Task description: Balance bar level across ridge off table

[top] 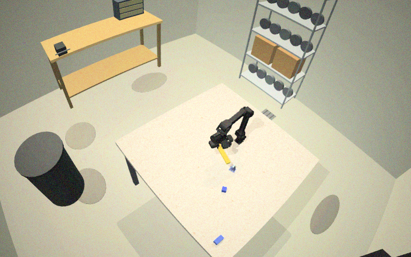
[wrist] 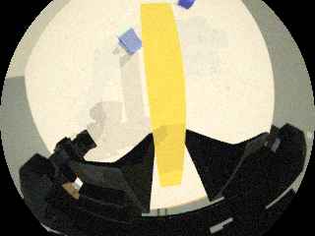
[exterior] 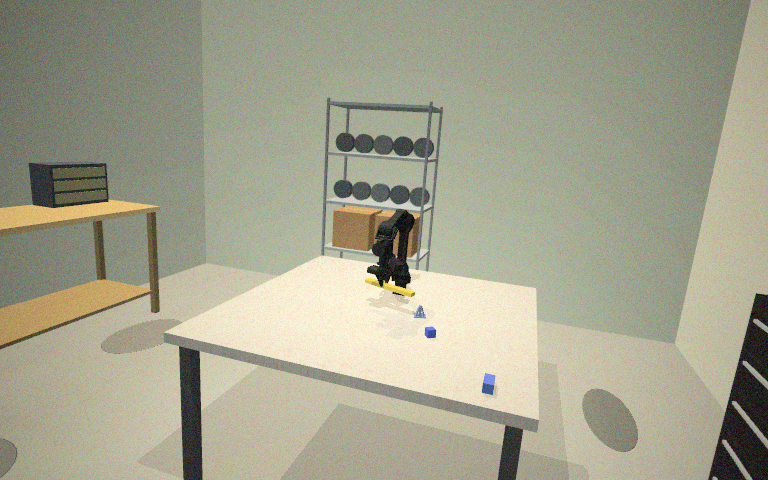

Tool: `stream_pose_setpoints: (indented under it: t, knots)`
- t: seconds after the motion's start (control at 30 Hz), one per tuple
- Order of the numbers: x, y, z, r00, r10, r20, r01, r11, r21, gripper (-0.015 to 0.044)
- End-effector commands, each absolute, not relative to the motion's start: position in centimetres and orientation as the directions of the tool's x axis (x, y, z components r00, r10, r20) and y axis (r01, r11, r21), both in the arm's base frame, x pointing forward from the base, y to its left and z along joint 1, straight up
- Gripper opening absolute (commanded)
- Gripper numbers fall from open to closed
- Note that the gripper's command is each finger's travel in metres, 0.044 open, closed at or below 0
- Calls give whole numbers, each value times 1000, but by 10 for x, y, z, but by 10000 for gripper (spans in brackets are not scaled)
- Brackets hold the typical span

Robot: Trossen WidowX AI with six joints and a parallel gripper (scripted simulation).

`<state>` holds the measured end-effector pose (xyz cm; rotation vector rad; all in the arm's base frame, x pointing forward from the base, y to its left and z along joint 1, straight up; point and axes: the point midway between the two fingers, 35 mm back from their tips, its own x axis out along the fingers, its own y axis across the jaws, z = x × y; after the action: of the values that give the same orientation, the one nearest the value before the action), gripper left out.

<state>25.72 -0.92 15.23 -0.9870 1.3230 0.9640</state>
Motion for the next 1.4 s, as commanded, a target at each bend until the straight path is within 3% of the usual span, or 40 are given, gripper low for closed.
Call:
stream_pose_setpoints:
  t: [0.0,1.07,1.37]
  knots:
    - [262,7,155,29,1,-1000,-971,237,-28,0]
    - [261,129,156,28,14,-1000,-966,-258,-31,0]
    - [263,135,153,28,15,-999,-959,-280,-31,0]
